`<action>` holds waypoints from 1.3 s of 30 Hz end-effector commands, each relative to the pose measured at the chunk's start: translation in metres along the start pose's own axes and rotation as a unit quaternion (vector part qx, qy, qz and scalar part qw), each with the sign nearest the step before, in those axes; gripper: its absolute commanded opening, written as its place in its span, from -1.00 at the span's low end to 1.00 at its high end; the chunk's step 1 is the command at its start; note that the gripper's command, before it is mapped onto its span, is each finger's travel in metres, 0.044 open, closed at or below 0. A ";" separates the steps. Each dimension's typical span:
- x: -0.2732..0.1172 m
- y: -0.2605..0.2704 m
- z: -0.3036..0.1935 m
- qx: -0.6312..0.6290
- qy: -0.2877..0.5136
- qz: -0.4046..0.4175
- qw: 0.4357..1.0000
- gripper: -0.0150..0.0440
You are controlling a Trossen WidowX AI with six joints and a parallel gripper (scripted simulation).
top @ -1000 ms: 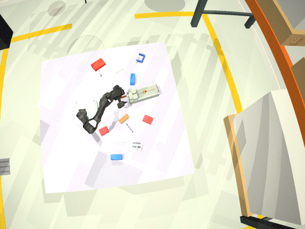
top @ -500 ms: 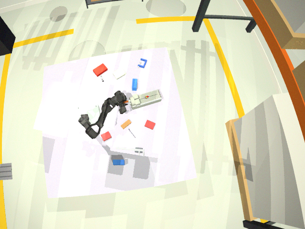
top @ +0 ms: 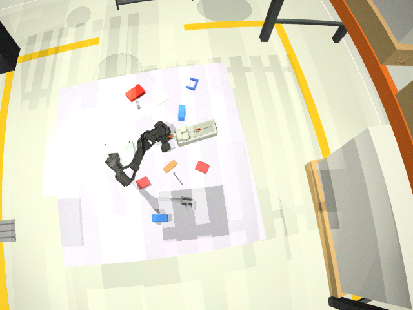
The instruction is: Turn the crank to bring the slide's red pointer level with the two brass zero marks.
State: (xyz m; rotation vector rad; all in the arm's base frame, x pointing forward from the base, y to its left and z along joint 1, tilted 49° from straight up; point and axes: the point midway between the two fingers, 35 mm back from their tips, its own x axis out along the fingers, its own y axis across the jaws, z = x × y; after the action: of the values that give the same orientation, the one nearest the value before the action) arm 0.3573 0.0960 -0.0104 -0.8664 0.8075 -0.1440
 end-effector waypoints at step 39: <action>0.006 -0.019 -0.005 -0.002 0.001 -0.001 1.000 -0.49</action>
State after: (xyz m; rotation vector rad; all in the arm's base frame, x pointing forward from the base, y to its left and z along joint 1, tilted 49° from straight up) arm 0.3596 0.0858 -0.0045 -0.8725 0.8081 -0.1175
